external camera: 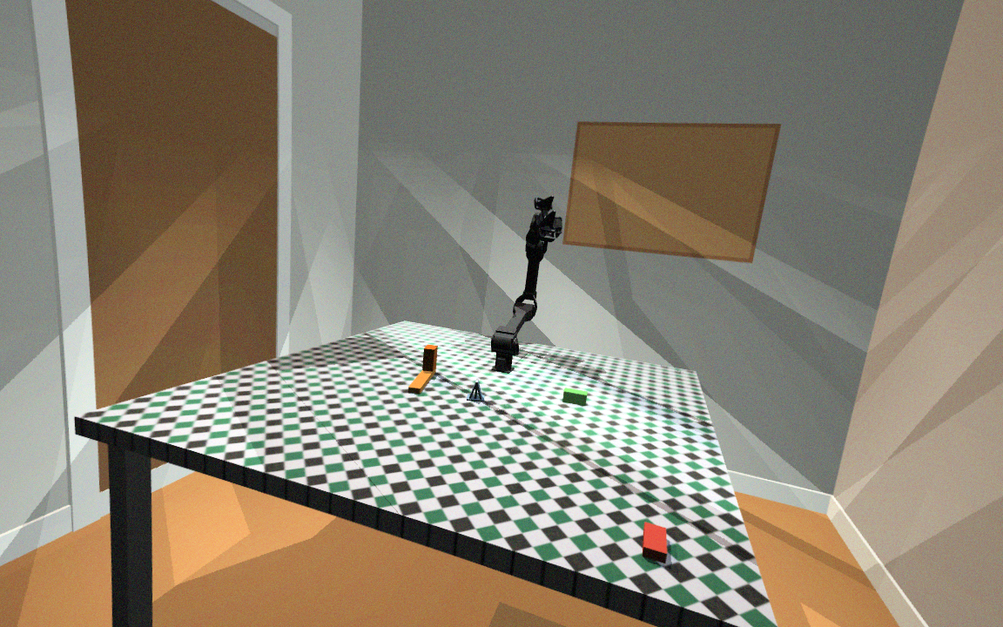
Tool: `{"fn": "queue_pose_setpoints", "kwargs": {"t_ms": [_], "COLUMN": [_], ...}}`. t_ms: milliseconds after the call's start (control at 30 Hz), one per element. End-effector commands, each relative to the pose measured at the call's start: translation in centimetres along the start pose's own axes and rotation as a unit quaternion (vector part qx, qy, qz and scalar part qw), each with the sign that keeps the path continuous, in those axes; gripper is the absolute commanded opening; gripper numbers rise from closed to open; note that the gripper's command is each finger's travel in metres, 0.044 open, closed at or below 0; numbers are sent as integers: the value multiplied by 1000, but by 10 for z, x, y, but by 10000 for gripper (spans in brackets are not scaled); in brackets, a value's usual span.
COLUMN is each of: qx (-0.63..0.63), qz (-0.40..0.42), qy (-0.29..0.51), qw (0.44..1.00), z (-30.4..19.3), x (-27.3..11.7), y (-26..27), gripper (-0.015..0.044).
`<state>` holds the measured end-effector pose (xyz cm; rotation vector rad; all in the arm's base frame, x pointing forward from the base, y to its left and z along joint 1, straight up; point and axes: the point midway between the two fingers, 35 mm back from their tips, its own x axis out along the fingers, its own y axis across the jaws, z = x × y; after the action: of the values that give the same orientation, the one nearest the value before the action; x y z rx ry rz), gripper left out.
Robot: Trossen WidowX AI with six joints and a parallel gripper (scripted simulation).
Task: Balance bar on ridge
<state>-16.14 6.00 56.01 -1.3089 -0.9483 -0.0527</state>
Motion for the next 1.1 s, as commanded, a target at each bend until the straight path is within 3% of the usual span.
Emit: {"fn": "queue_pose_setpoints", "kwargs": {"t_ms": [0, 367, 1067], "qx": [24, 87, 167], "qz": [39, 125, 270], "qy": [30, 130, 308], "qw": [999, 980, 897], "z": [-19, -75, -189], "x": [27, 87, 135], "y": [18, 66, 175], "gripper": [315, 315, 315]}}
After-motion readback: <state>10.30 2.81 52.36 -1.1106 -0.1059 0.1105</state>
